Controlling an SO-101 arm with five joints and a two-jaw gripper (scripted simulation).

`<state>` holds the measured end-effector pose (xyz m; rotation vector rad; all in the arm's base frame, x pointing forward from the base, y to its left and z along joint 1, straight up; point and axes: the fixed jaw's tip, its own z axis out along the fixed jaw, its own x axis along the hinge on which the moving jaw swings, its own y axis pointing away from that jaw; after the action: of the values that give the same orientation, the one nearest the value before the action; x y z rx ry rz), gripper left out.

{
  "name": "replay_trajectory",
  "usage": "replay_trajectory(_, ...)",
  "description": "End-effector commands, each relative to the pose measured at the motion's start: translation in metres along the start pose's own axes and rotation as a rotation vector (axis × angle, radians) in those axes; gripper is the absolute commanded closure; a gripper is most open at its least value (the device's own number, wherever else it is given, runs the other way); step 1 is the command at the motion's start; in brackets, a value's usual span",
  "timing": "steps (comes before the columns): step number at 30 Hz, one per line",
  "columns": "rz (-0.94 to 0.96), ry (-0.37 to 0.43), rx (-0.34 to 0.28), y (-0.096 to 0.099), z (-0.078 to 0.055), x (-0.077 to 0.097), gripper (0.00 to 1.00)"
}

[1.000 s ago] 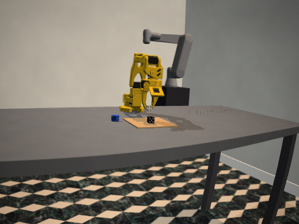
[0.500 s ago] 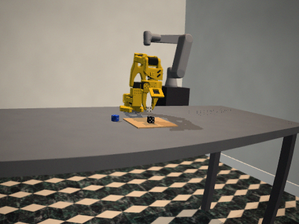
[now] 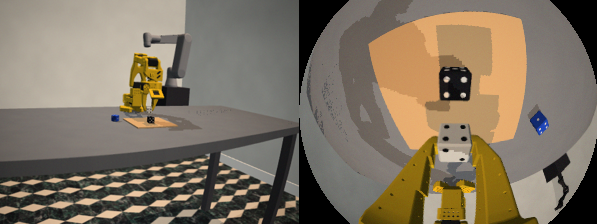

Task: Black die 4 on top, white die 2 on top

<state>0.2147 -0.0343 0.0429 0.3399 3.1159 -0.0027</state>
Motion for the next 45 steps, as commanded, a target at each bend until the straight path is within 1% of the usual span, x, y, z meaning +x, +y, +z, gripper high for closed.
replay_trajectory(1,0.000,-0.055,-0.002,-0.002,-0.007,-0.005,1.00)
replay_trajectory(7,0.000,-0.055,-0.002,-0.002,-0.003,-0.005,1.00)
replay_trajectory(15,0.000,-0.055,-0.002,-0.002,-0.002,-0.005,1.00)
replay_trajectory(23,0.000,-0.055,-0.002,-0.002,0.003,-0.006,1.00)
replay_trajectory(32,0.000,-0.055,-0.002,-0.002,0.004,-0.006,1.00)
replay_trajectory(40,0.000,-0.055,-0.002,-0.002,0.009,-0.006,1.00)
replay_trajectory(45,0.000,-0.055,-0.002,-0.002,0.009,-0.006,1.00)
